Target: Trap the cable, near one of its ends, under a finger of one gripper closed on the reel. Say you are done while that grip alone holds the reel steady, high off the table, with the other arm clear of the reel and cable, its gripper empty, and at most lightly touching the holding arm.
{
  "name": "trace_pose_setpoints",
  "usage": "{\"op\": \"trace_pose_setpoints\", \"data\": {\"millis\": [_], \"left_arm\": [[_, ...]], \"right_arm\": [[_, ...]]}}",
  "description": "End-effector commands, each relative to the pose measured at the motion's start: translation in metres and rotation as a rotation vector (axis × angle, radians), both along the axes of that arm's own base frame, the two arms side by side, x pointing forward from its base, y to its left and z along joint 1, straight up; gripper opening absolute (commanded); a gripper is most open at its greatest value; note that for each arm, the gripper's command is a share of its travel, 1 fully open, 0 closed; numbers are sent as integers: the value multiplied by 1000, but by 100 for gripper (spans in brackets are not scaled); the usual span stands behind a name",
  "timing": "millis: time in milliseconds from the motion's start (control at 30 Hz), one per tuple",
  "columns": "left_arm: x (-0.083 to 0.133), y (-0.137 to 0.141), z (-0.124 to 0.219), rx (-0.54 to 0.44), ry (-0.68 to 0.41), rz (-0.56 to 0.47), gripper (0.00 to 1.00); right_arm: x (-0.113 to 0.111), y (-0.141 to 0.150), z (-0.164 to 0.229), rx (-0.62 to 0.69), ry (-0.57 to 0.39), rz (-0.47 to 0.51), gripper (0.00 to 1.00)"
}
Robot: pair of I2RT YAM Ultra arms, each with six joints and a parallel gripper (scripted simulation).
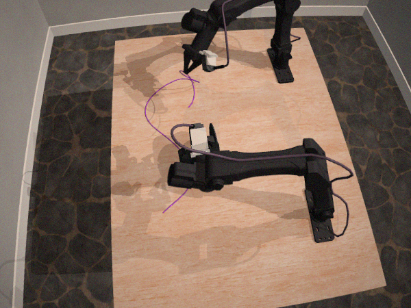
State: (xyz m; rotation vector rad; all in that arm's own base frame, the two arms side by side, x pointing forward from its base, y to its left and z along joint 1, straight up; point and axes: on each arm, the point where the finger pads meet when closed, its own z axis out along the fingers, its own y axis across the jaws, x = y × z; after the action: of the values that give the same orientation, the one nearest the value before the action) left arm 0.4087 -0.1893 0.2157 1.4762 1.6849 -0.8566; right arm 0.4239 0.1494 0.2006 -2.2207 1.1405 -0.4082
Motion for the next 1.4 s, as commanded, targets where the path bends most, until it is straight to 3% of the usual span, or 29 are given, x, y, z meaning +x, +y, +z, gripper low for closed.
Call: {"op": "trace_pose_setpoints", "data": {"millis": [0,533,833,1333,1367], "left_arm": [[-1,-6,-6,-21,-4,-17,75],[2,-7,-35,-23,-4,-12,75],[0,-4,-19,-26,-41,-6,75],[-4,0,-26,-23,-18,-2,75],[4,0,-22,-24,-34,-2,75]], "right_arm": [[1,-1,5,6,1,-3,0],[-2,-4,2,6,5,-4,0],[0,2,7,8,-4,5,0],[5,22,8,6,-21,-1,0],[2,23,15,8,-27,-2,0]]}}
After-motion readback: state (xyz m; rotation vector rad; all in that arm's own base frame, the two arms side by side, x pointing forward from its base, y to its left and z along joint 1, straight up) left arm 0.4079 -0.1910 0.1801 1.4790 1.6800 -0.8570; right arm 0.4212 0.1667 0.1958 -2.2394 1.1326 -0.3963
